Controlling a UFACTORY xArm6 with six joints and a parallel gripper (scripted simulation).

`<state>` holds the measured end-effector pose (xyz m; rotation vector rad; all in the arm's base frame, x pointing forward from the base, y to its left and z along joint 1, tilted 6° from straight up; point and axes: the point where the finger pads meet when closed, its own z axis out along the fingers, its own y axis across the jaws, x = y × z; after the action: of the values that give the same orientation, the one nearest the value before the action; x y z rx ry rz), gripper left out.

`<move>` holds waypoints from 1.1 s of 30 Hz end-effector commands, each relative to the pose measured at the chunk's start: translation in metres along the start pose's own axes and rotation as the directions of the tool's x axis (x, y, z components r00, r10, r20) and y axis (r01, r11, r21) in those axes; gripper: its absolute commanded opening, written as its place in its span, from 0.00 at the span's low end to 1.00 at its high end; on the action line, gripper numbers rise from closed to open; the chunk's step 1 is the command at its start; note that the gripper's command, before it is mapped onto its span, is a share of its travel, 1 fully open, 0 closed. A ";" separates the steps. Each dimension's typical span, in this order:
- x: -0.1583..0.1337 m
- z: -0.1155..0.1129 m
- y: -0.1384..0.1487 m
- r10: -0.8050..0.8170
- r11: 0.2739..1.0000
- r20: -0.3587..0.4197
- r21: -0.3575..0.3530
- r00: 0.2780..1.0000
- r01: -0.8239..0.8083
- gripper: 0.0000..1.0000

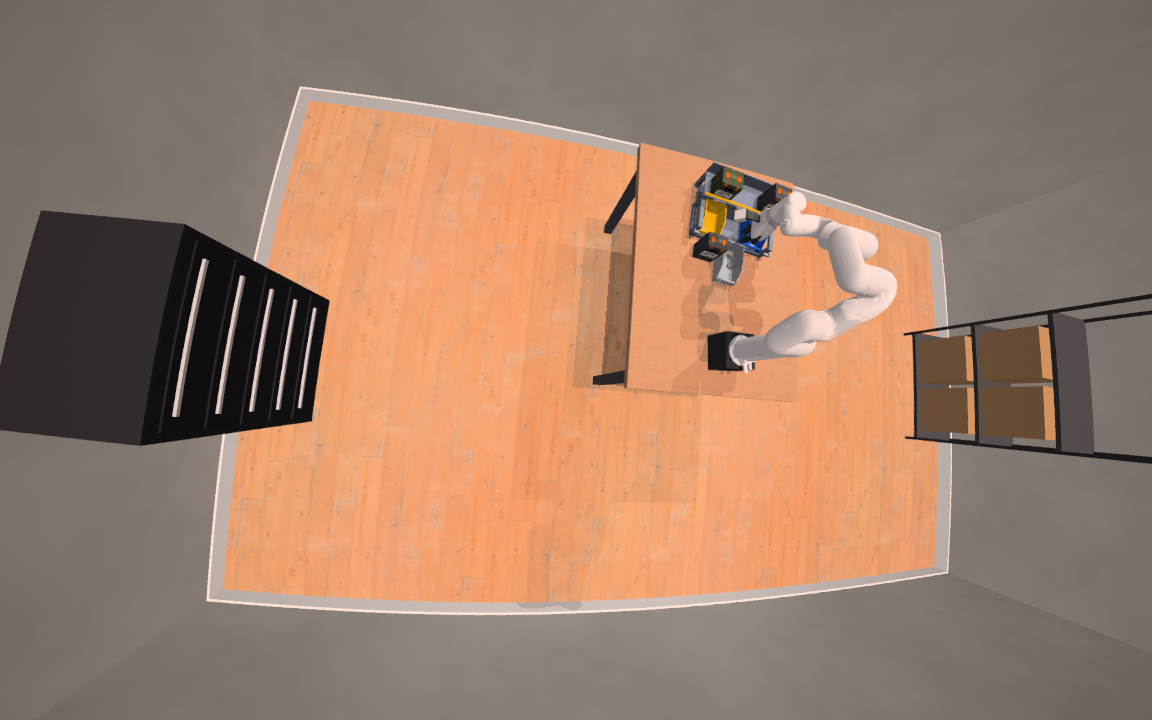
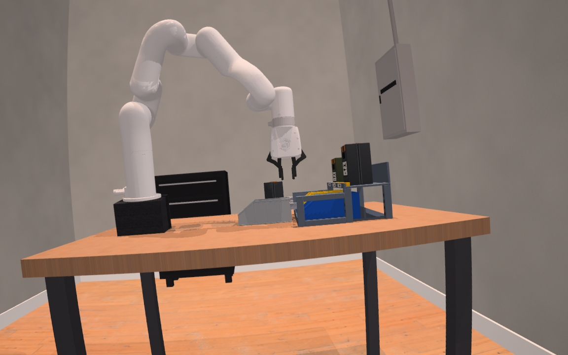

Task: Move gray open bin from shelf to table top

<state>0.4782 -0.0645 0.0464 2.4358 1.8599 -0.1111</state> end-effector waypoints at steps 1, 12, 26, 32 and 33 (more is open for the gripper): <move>0.000 0.002 0.002 0.000 1.000 -0.001 -0.005 1.000 0.000 0.33; 0.000 0.008 0.002 0.000 1.000 -0.001 -0.005 1.000 0.000 0.33; 0.000 0.013 0.002 0.000 1.000 -0.001 -0.005 1.000 0.000 0.33; 0.000 0.013 0.002 0.000 1.000 -0.001 -0.005 1.000 0.000 0.33; 0.000 0.013 0.002 0.000 1.000 -0.001 -0.005 1.000 0.000 0.33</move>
<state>0.4782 -0.0660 0.0321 2.4353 1.8595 -0.1098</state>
